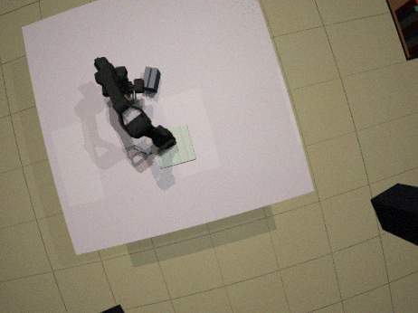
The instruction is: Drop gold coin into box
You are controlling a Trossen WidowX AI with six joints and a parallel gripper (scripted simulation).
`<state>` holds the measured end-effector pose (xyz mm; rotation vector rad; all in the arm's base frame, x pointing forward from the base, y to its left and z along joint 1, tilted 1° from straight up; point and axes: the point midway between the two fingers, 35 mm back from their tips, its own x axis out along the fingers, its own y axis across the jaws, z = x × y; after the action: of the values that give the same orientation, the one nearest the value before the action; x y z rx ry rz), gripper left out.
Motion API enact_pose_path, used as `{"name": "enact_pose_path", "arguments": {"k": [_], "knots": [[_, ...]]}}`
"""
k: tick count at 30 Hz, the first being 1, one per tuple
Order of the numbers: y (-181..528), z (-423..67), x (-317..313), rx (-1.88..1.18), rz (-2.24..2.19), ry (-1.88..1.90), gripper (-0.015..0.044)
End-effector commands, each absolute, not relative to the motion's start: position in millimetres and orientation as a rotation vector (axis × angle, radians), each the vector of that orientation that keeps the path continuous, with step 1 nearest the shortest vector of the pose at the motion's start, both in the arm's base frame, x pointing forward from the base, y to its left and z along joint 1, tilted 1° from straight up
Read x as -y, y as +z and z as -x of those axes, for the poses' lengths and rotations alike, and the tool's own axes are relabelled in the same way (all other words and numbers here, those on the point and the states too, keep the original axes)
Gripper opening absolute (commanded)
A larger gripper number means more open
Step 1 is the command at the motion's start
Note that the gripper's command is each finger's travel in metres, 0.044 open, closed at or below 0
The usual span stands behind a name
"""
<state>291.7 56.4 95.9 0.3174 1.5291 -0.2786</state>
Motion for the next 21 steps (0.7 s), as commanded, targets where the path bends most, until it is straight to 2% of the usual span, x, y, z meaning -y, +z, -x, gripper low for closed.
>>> {"name": "enact_pose_path", "arguments": {"k": [1,16,21], "knots": [[106,-292,-56,-1.524,-0.318,-0.283,0.0],[138,-287,-55,-1.524,-0.322,-0.287,0.0],[139,-293,-55,-1.506,-0.435,-0.397,0.0]]}}
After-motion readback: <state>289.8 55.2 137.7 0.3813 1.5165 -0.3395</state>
